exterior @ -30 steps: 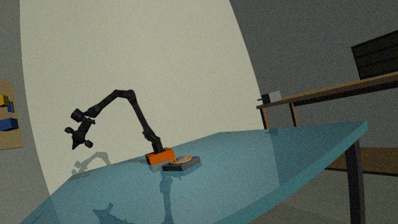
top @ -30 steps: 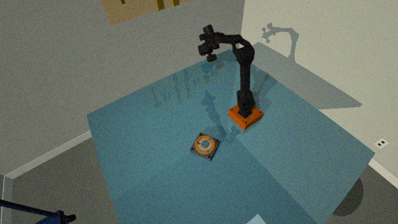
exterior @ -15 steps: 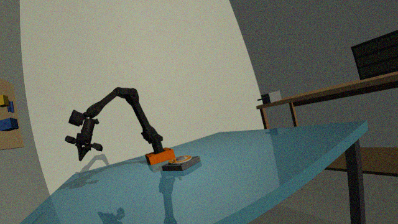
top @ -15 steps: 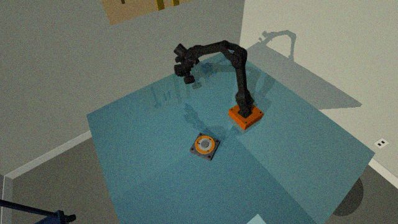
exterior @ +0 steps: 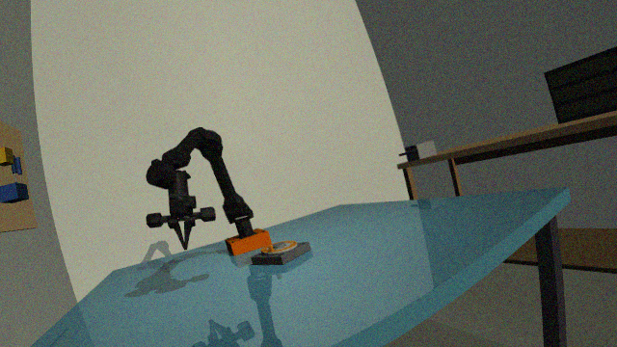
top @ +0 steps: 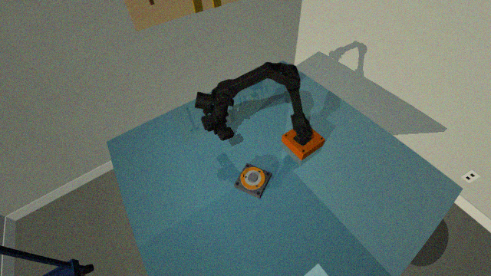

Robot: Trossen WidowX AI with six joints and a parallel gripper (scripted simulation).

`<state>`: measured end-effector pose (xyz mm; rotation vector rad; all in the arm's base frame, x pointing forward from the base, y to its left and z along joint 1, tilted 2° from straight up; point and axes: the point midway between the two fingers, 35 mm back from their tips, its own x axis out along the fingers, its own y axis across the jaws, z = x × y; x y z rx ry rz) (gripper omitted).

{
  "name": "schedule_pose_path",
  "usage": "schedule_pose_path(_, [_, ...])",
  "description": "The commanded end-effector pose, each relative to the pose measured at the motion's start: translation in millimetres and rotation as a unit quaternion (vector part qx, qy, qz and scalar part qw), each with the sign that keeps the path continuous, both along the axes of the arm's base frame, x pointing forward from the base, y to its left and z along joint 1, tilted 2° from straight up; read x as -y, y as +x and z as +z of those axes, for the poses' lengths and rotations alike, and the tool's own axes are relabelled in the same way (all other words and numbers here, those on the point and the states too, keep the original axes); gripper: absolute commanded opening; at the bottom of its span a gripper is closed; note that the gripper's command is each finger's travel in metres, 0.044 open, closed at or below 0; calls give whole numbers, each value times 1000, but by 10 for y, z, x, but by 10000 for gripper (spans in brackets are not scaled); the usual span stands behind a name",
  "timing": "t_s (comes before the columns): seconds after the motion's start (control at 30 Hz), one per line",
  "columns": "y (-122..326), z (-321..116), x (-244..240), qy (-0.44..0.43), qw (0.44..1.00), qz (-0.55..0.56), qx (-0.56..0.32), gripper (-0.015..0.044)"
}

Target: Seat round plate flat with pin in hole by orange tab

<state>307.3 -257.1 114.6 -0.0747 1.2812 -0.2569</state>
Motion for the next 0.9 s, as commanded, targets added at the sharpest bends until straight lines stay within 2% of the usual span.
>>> schedule_pose_path(0.0, [199,-64,-416,30,999,0,-16,0])
schedule_pose_path(0.17, [450,-158,-1288,74,996,8,-55,0])
schedule_pose_path(0.23, [466,-167,-1391,77,995,8,-60,0])
schedule_pose_path(0.43, [480,-229,-2213,94,990,12,-108,0])
schedule_pose_path(0.67, [498,-241,-2267,95,989,12,-110,0])
schedule_pose_path(0.87, [521,-524,-2257,95,989,12,-110,0])
